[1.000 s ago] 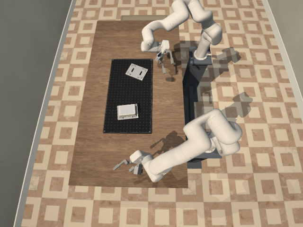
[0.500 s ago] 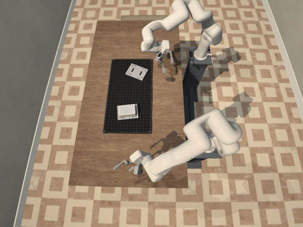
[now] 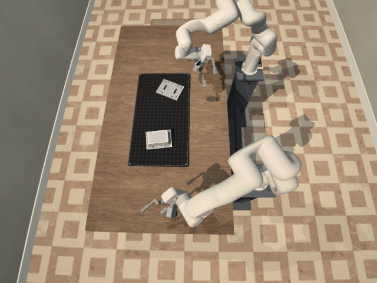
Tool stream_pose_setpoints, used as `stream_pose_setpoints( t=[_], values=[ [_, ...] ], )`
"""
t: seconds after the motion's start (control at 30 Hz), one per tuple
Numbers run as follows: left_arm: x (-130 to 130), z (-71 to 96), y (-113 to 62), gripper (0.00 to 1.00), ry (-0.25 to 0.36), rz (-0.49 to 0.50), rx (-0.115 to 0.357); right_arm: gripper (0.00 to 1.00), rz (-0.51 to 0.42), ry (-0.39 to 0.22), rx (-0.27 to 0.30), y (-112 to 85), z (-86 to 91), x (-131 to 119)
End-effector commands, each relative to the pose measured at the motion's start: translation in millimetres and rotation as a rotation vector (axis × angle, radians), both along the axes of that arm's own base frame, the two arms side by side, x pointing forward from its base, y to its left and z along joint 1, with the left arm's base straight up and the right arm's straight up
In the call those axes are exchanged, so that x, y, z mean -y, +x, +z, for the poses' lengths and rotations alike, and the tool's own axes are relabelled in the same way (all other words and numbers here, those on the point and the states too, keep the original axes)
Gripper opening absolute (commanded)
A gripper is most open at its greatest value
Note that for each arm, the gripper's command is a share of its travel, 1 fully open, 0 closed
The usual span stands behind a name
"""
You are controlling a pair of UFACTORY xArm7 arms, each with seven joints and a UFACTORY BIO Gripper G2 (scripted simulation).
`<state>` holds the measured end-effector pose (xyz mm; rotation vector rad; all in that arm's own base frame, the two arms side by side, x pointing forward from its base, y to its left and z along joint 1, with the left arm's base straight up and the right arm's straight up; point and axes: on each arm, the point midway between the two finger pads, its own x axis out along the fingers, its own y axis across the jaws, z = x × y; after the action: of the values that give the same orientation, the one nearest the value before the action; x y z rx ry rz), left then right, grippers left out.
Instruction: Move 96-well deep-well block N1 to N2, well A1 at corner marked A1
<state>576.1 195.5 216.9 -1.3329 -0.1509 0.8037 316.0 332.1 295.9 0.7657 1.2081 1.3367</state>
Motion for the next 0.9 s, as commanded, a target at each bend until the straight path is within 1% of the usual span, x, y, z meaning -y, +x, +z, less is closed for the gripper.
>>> stream_pose_setpoints(
  t=[0.0,0.4,0.67,0.87],
  values=[
    [-0.3,2.0,0.7,1.0,0.001,0.0,0.003,1.0,0.0,-0.001,0.0,0.4,4.0,-0.2],
    [-0.3,2.0,0.7,1.0,0.001,0.0,0.003,1.0,-0.011,-0.013,0.001,2.8,3.9,3.7],
    [-0.3,2.0,0.7,1.0,0.001,0.0,0.003,1.0,-0.03,-0.035,0.004,7.1,3.7,10.7],
    [-0.3,2.0,0.7,1.0,0.001,0.0,0.003,1.0,-0.062,-0.071,0.007,13.8,3.5,22.6]
  ],
)
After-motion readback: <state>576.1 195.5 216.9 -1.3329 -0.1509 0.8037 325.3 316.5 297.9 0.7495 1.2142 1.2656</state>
